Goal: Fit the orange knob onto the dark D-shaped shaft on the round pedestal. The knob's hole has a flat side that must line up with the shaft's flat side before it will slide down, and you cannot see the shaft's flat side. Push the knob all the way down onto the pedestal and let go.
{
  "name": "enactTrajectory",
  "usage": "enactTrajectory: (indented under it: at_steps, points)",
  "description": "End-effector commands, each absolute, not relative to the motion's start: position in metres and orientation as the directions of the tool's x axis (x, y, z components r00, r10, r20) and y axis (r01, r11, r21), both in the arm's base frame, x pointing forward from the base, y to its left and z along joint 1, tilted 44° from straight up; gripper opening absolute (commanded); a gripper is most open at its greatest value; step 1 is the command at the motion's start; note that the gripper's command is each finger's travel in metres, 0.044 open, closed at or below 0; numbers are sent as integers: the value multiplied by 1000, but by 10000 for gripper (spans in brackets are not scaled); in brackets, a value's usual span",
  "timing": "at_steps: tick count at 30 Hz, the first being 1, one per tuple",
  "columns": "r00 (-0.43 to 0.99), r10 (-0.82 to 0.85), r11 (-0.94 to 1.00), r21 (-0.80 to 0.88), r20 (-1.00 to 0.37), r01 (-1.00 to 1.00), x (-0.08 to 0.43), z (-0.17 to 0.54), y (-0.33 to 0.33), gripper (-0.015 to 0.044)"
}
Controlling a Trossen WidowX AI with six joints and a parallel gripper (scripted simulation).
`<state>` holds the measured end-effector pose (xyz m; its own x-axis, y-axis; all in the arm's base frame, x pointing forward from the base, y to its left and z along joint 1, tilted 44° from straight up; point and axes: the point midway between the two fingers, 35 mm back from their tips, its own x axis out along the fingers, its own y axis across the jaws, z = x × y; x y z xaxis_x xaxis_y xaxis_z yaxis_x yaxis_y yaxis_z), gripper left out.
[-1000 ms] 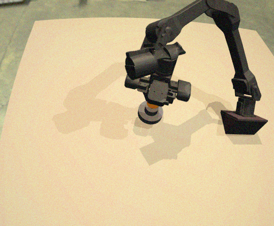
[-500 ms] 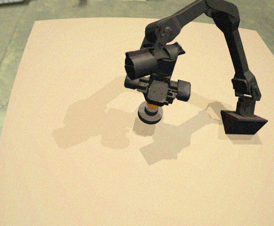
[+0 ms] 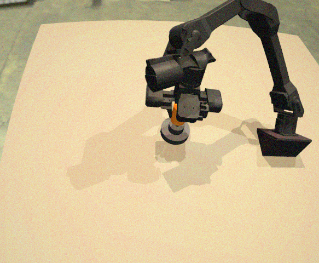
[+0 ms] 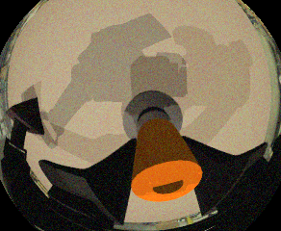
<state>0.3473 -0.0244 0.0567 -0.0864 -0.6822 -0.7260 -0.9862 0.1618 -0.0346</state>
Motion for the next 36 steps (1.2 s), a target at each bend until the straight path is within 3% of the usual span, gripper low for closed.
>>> enactTrajectory:
  at_steps: [1,36]
  points:
    - [-86,-683,148,-22,-725,-989,347,55,-25,0]
    - [-86,-683,114,11,-725,-993,348,58,-23,0]
